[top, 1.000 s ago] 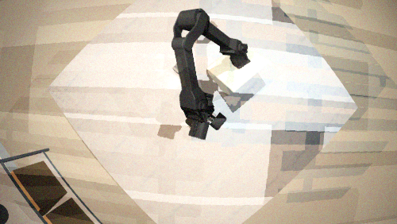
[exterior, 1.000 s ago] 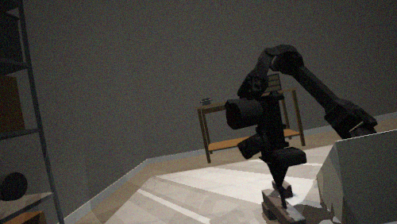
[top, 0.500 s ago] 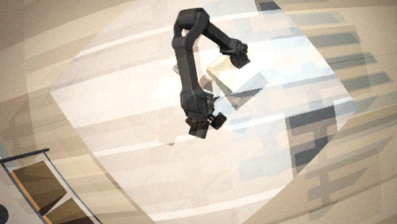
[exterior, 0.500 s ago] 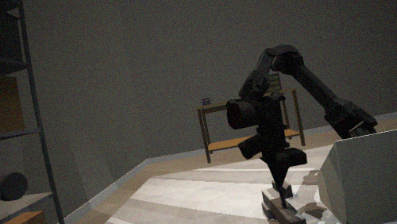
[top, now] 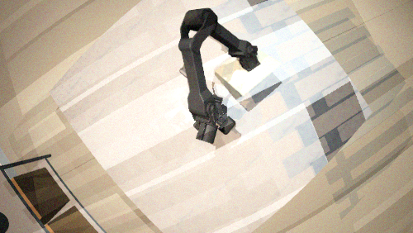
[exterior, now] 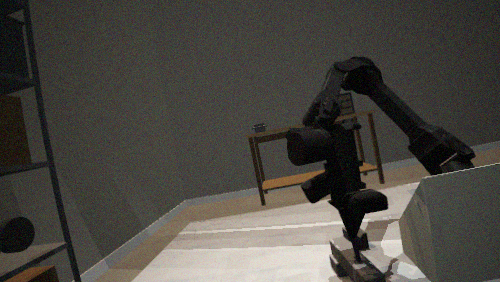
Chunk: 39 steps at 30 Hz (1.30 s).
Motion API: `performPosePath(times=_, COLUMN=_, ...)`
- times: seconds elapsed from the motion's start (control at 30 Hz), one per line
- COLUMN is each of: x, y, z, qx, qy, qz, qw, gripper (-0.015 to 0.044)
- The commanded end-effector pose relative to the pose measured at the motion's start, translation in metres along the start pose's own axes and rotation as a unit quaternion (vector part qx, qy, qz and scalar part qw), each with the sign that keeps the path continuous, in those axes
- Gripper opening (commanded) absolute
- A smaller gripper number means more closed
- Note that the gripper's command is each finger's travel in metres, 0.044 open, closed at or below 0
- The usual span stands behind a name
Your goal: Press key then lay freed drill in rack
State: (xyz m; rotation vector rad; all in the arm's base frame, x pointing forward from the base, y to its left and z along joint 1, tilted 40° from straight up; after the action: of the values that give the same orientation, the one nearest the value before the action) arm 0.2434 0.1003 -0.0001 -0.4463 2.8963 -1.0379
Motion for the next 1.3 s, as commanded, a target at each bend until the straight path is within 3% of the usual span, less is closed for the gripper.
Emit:
performPosePath(times=0.0, x=0.006, y=-0.003, z=0.018, qx=0.005, qy=0.020, qz=0.002, qw=1.000, gripper=0.0000)
performPosePath(times=0.03, x=0.006, y=-0.003, z=0.019, qx=0.005, qy=0.020, qz=0.002, qw=1.000, gripper=0.0000)
performPosePath(times=0.13, x=0.002, y=-0.002, z=0.006, qx=0.004, qy=0.020, qz=0.002, qw=1.000, gripper=0.0079)
performPosePath(times=0.33, x=-0.006, y=0.002, z=-0.053, qx=0.003, qy=0.020, qz=0.002, qw=1.000, gripper=0.0236)
performPosePath(times=0.6, x=-0.009, y=-0.010, z=-0.040, qx=-0.003, qy=0.017, qz=-0.069, qw=0.997, gripper=0.0440)
performPosePath(times=0.9, x=-0.017, y=-0.058, z=-0.008, qx=-0.024, qy=0.014, qz=-0.328, qw=0.944, gripper=0.0440)
performPosePath(times=1.27, x=-0.008, y=-0.126, z=0.034, qx=-0.030, qy=0.007, qz=-0.632, qw=0.775, gripper=0.0440)
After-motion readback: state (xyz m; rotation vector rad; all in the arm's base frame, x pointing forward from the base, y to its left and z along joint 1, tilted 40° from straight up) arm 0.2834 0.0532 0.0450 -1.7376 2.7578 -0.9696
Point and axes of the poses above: the point midway between the two fingers, 35 mm back from their tips, its own z axis out along the fingers, its own y axis across the jaws, x = y × z, the point moved 4 cm from there along -z, back along the fingers, and after that the axes turned 1 degree about z, right-handed, at the moved point
